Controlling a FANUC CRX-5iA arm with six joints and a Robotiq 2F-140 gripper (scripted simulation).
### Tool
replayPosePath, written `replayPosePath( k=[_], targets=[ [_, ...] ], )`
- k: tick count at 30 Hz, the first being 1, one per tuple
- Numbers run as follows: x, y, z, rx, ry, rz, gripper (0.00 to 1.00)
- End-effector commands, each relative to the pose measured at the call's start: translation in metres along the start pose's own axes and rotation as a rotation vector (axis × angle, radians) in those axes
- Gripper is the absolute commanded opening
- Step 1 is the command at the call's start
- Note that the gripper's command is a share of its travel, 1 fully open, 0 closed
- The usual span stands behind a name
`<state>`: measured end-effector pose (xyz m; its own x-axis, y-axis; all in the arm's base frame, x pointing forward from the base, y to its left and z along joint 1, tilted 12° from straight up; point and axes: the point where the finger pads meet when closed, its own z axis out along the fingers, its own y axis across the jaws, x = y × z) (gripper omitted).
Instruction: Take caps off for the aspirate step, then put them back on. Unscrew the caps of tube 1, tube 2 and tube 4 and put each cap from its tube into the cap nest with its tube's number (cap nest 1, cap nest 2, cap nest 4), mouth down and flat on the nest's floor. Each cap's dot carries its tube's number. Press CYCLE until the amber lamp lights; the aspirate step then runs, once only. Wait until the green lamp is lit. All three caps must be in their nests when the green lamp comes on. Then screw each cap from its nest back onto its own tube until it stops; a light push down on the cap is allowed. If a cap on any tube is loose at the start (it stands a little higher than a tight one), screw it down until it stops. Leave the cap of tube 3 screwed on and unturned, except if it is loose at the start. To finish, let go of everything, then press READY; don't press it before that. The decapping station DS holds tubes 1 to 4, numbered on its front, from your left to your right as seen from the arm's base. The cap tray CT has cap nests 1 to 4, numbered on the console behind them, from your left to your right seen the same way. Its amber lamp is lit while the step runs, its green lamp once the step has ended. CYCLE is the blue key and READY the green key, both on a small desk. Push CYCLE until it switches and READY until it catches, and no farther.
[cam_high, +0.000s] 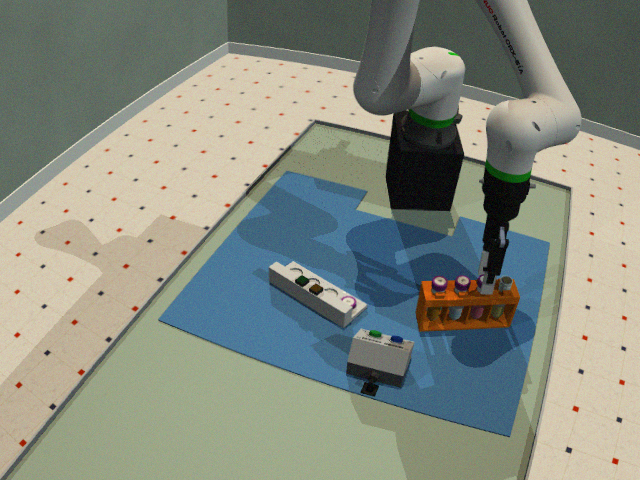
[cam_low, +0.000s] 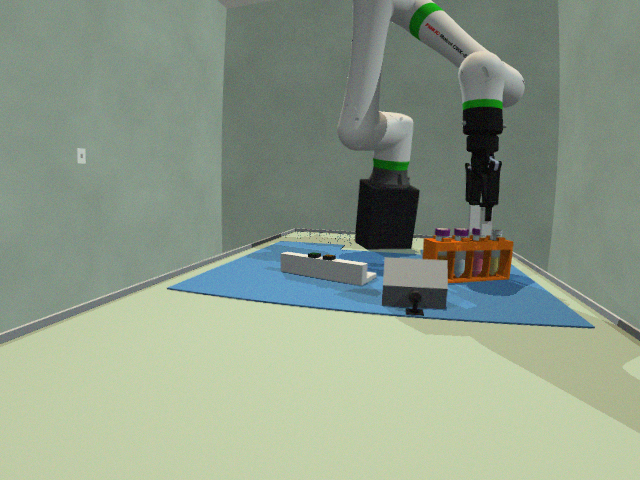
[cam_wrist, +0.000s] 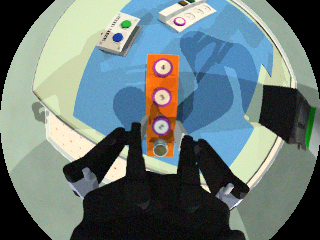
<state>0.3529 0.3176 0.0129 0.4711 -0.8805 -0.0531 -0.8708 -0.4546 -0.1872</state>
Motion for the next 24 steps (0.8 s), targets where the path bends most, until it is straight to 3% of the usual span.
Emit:
replayPosePath(
  k=[1, 4, 12, 13, 24],
  targets=[
    [-0.0003, -0.0002, -0.0002, 0.023, 0.031, 0.267, 0.35],
    [-0.0004, -0.0001, -0.0002, 0.025, 0.029, 0.393, 0.35],
    [-0.0004, 0.0, -0.0001, 0.025, 0.029, 0.398, 0.35],
    [-0.0004, 0.0, -0.0001, 0.025, 0.029, 0.398, 0.0],
    [-0.0004, 0.0, -0.0001, 0.025, 0.029, 0.398, 0.0]
  ],
)
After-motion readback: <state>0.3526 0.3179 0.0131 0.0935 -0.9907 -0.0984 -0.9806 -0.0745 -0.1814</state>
